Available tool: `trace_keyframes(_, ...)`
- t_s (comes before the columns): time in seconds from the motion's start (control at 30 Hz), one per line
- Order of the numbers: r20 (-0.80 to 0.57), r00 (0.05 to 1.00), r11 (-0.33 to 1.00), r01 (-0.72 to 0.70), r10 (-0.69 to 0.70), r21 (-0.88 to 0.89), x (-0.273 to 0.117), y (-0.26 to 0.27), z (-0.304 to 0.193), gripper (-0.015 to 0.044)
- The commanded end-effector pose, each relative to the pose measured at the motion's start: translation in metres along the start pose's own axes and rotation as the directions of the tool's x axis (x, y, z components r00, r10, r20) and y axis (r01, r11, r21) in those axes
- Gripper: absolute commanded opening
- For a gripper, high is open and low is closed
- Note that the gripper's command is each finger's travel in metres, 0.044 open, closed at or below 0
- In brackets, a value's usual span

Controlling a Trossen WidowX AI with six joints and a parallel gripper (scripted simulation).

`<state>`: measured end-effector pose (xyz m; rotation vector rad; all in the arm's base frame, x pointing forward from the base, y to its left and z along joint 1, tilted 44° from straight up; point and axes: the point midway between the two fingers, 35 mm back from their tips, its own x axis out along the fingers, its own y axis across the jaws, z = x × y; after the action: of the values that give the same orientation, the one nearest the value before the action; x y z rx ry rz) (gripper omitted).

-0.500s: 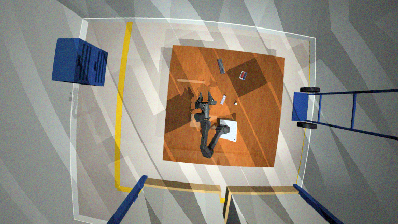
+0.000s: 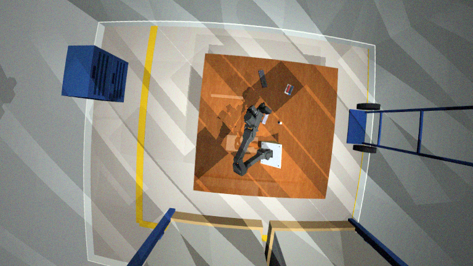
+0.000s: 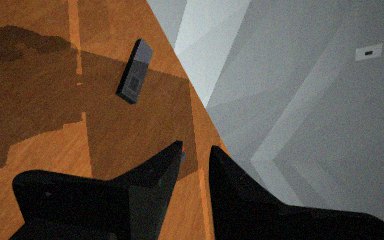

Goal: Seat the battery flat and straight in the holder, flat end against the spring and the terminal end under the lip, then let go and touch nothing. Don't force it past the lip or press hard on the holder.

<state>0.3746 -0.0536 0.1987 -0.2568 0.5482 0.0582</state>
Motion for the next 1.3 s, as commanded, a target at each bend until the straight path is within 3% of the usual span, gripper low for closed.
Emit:
trace_keyframes(0.0,-0.223,0.969,0.989,-0.126,0.106,-0.078,0.033,-0.012,-0.052,0.0000)
trace_keyframes(0.17,-0.433,0.859,0.937,-0.339,0.273,-0.081,0.058,-0.020,-0.120,0.0000)
trace_keyframes(0.33,-0.536,0.701,0.833,-0.553,0.471,0.008,0.067,-0.022,-0.185,0.0000)
trace_keyframes(0.47,-0.530,0.565,0.712,-0.693,0.633,0.111,0.066,-0.019,-0.232,0.0000)
trace_keyframes(0.63,-0.422,0.417,0.538,-0.812,0.805,0.224,0.059,-0.011,-0.279,0.0000)
trace_keyframes(0.93,-0.399,0.400,0.514,-0.824,0.825,0.236,0.059,-0.008,-0.285,0.0000)
trace_keyframes(1.27,-0.397,0.400,0.513,-0.825,0.826,0.236,0.090,0.057,-0.316,0.0000)
